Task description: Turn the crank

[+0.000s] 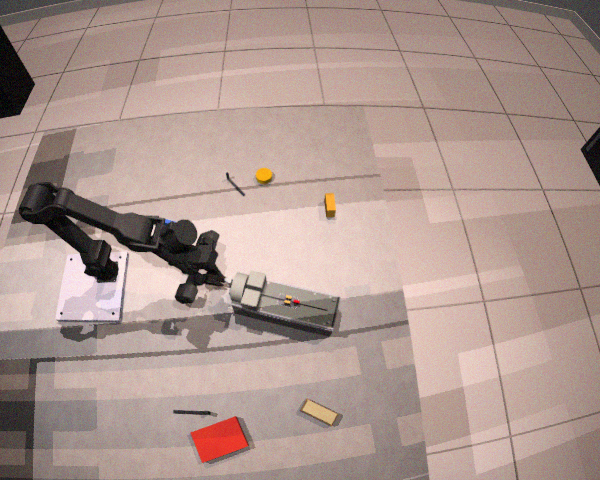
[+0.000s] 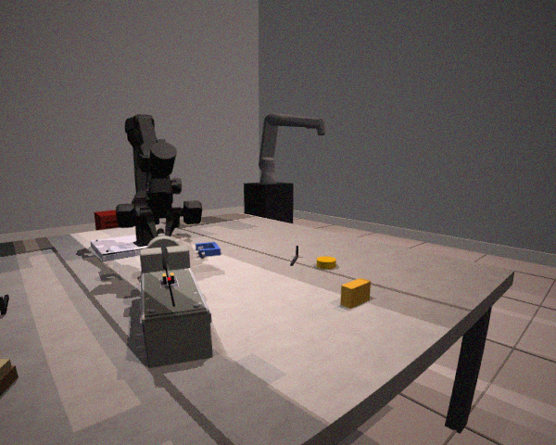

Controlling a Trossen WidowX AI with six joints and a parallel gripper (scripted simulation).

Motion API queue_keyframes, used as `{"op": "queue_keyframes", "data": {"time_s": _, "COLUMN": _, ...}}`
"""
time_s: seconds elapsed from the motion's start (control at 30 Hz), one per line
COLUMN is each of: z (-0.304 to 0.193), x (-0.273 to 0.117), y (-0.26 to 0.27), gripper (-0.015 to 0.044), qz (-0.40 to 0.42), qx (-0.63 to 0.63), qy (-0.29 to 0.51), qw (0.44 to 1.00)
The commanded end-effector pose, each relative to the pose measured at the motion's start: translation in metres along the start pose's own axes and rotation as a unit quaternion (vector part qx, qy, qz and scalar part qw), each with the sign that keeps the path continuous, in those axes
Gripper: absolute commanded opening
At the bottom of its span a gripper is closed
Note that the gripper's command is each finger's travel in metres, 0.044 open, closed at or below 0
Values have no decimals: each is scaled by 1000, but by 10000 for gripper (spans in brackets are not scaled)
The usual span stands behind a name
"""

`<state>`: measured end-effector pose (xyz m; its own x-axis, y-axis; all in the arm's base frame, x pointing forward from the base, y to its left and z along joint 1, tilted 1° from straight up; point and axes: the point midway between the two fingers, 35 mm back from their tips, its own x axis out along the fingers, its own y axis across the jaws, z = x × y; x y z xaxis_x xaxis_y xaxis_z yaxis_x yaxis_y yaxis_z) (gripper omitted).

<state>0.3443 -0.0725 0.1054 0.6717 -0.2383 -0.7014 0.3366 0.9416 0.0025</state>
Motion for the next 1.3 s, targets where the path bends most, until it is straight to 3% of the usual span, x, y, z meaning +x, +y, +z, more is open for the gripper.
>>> {"op": "queue_keyframes", "data": {"time_s": 0.0, "z": 0, "x": 0, "y": 9, "gripper": 0, "qz": 13, "qx": -3, "qy": -1, "qw": 1000}}
{"op": "queue_keyframes", "data": {"time_s": 1.27, "z": -4, "x": 3, "y": 19, "gripper": 0, "qz": 13, "qx": -3, "qy": -1, "qw": 1000}}
